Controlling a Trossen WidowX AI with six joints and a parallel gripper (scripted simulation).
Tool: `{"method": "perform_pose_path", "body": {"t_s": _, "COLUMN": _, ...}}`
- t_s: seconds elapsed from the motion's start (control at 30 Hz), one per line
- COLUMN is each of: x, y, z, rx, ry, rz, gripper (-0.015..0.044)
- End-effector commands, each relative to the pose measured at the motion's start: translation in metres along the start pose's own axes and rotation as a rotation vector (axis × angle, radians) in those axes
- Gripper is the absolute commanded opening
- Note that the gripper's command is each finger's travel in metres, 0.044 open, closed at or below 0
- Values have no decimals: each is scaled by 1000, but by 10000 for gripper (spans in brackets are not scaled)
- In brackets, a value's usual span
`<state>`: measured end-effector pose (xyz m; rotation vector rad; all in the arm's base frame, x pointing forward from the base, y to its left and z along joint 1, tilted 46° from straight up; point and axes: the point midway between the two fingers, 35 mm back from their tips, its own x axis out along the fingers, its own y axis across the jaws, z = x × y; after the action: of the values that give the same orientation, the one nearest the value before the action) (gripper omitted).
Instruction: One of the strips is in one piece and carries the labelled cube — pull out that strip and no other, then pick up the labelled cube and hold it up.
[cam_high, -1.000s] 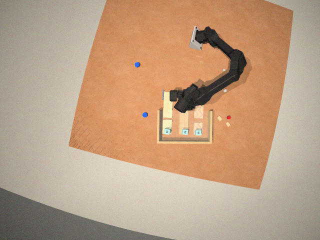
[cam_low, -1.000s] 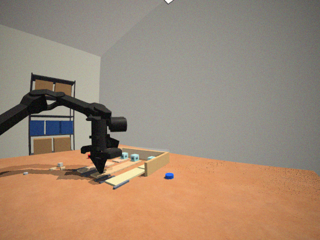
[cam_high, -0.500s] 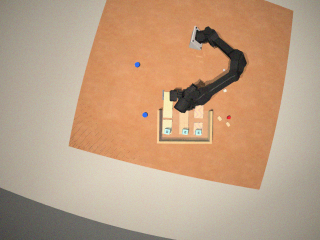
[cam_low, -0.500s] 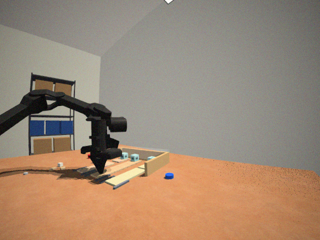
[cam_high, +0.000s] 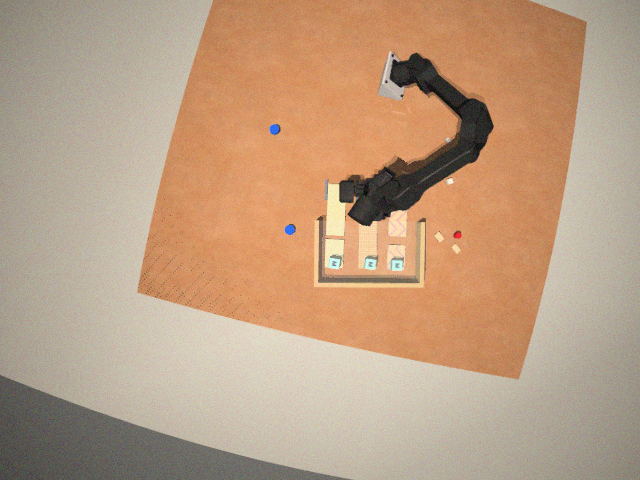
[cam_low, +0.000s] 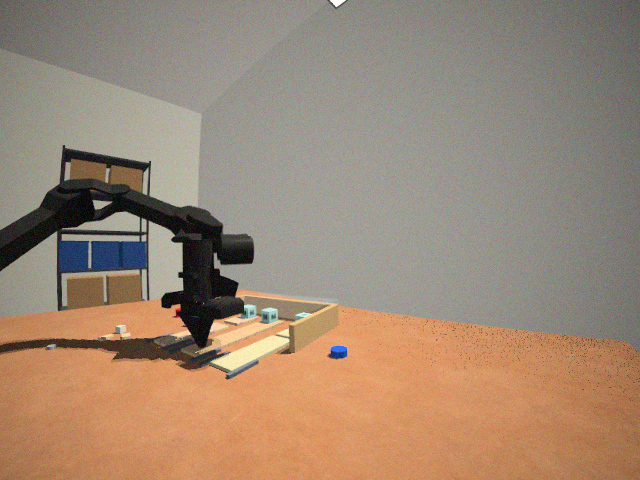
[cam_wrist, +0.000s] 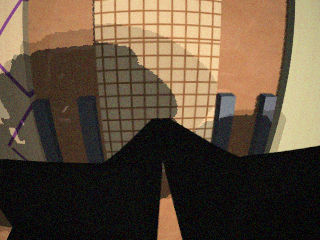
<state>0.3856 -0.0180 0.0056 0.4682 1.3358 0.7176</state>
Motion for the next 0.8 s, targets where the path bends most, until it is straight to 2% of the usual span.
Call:
{"method": "perform_pose_path", "body": {"t_s": 0.0, "x": 2, "y": 1, "z": 0, "rx": 5, "ry": 0, "rz": 6, "gripper": 0}}
{"method": "perform_pose_path", "body": {"t_s": 0.77, "x": 4, "y": 0, "z": 1, "rx": 5, "ry": 0, "rz": 6, "gripper": 0}}
